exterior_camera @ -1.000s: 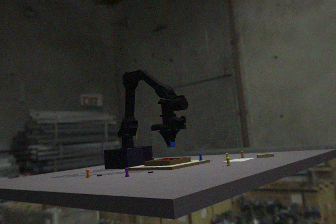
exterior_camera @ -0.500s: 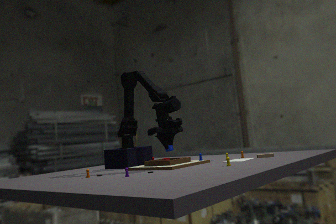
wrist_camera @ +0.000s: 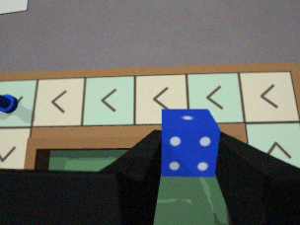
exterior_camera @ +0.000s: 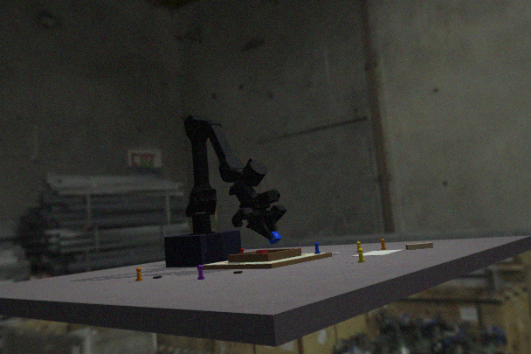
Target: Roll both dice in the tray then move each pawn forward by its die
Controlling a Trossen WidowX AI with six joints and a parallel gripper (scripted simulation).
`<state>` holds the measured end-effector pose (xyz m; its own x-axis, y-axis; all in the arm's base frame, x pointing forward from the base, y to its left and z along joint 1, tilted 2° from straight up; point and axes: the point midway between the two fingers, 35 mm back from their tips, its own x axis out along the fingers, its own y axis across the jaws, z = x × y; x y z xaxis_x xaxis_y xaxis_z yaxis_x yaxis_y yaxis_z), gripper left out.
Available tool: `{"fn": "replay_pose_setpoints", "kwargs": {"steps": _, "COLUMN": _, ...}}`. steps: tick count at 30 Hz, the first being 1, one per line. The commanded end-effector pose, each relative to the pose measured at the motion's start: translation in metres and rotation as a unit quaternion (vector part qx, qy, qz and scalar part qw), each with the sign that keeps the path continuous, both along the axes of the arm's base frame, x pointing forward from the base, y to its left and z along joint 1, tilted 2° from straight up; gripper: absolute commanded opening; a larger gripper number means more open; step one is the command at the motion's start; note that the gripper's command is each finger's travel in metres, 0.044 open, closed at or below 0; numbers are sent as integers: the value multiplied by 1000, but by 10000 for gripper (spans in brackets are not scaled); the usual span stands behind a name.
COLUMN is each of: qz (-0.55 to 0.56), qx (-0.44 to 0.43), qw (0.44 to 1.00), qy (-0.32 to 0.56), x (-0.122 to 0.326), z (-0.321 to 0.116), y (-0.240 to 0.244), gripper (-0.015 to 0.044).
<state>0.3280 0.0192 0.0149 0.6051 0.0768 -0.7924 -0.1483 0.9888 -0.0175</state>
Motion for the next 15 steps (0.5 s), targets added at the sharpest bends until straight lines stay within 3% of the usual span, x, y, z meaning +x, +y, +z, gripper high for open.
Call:
{"fn": "replay_pose_setpoints", "kwargs": {"steps": 1, "qz": 7, "qx": 9, "qw": 997, "qy": -79, "x": -1, "z": -1, "y": 0, "gripper": 0}}
{"fn": "replay_pose_setpoints", "kwargs": {"steps": 4, "qz": 9, "qx": 13, "qw": 993, "qy": -118, "x": -3, "z": 0, "y": 0, "gripper": 0}}
{"fn": "replay_pose_setpoints", "kwargs": {"steps": 15, "qz": 10, "qx": 13, "qw": 993, "qy": -120, "x": -21, "z": 27, "y": -3, "gripper": 0}}
